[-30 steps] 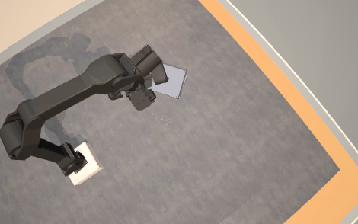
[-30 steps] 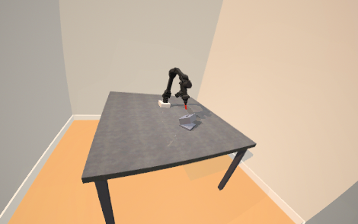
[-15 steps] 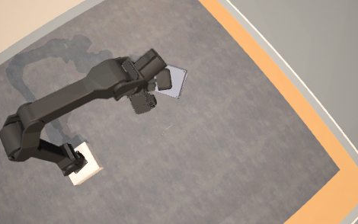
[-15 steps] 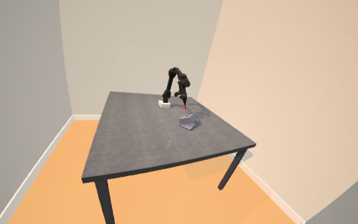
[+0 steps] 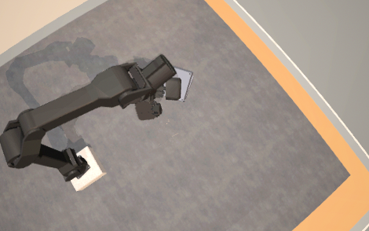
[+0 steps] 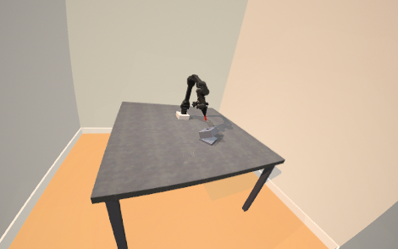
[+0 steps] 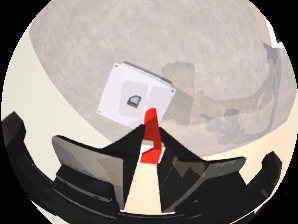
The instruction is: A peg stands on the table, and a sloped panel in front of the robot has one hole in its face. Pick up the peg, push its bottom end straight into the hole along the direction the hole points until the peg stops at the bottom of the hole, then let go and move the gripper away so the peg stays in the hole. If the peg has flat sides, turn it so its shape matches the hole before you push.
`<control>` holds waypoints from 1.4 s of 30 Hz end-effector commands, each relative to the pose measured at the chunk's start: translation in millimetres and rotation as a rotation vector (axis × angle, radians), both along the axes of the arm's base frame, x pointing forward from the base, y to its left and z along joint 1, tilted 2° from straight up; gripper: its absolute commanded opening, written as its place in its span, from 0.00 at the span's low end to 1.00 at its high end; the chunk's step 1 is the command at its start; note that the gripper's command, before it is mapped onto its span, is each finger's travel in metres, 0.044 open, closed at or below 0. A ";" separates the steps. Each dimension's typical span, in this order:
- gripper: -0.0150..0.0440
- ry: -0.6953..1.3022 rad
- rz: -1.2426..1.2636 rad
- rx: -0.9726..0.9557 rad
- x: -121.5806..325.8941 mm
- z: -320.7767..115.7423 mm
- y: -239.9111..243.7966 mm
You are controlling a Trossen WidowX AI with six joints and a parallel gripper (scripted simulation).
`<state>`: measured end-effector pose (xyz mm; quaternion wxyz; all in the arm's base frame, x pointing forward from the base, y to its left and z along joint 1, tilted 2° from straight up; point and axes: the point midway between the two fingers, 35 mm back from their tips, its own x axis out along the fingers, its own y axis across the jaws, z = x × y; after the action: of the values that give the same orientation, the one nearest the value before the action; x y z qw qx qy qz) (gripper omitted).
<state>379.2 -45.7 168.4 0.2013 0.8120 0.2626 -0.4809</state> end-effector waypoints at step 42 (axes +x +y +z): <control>0.25 -0.026 -0.238 0.126 33.9 -35.5 -9.3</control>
<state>411.8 -56.4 136.7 0.0986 0.8542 0.1900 -0.4738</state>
